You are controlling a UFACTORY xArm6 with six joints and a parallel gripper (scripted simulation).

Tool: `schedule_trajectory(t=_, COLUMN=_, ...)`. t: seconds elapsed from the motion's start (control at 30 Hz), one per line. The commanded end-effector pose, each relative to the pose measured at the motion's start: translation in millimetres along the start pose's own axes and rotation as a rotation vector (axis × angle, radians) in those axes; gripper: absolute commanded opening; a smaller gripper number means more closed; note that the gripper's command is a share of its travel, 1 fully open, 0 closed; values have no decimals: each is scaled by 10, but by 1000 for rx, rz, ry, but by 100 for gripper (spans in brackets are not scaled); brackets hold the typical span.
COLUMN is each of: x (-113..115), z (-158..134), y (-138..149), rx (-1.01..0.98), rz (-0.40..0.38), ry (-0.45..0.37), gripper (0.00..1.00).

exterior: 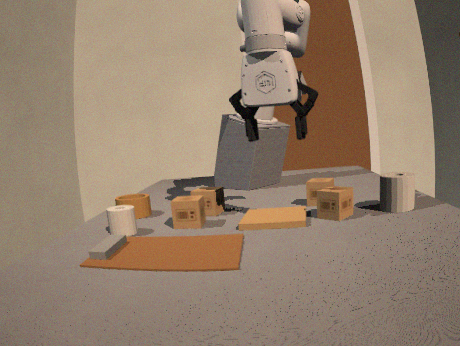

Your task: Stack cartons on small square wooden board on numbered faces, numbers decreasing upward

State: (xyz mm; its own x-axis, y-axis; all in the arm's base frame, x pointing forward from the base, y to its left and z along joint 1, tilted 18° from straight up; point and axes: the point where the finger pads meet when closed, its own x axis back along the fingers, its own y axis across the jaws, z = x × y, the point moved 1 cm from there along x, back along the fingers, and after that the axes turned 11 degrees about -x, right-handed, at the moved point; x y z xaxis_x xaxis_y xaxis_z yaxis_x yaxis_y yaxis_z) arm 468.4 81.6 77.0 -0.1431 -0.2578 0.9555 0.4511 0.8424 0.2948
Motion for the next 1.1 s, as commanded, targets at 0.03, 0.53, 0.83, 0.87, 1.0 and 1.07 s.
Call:
schedule_trajectory(t=0.03, x=-268, z=742, y=-11, rx=-3, rz=-12, ry=-32, gripper=100)
schedule_trajectory(t=0.53, x=-643, z=1783, y=-33, rx=-3, rz=-12, ry=-32, gripper=100)
schedule_trajectory(t=0.83, x=-643, z=1783, y=-33, rx=-3, rz=-12, ry=-32, gripper=100)
schedule_trajectory(t=0.87, x=-643, z=1783, y=-33, rx=-3, rz=-12, ry=-32, gripper=100)
schedule_trajectory(t=1.0, x=-643, z=1783, y=-33, rx=-3, rz=-12, ry=-32, gripper=100)
schedule_trajectory(t=1.07, x=-643, z=1783, y=-33, rx=-3, rz=-12, ry=-32, gripper=100)
